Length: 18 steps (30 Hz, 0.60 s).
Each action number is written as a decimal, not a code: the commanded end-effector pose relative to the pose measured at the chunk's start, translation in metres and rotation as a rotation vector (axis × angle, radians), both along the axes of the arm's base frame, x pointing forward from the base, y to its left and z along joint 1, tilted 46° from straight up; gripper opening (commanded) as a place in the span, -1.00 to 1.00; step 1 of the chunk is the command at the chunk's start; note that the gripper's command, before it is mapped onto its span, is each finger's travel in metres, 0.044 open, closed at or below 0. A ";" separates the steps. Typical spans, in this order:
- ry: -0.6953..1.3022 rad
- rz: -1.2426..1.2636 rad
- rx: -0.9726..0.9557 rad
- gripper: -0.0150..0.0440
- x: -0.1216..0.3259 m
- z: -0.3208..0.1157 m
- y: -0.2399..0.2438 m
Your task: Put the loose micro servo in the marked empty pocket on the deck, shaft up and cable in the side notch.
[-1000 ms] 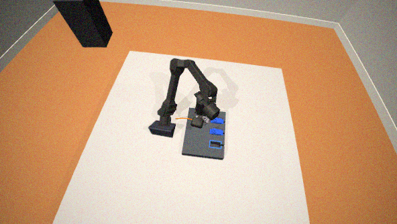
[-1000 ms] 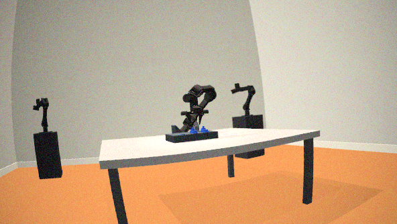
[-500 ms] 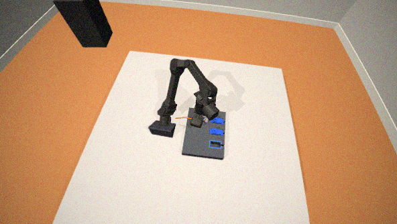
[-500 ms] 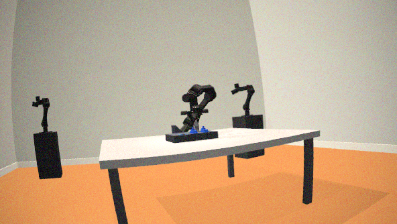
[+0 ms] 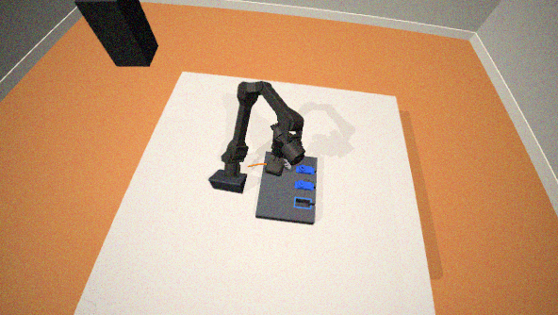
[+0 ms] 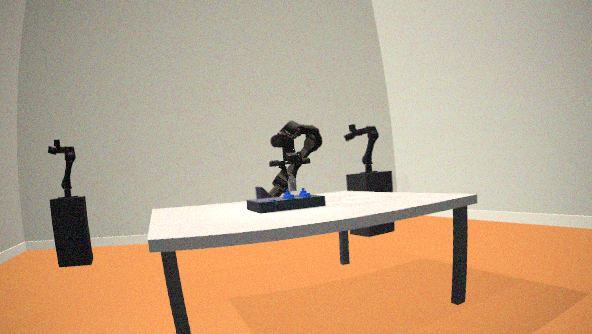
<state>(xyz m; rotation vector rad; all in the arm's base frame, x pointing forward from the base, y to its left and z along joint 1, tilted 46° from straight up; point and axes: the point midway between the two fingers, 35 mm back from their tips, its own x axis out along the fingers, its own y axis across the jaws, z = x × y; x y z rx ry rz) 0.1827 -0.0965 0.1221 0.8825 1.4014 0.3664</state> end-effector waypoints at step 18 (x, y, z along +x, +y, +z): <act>-0.005 0.006 -0.005 -0.49 0.020 -0.025 -0.033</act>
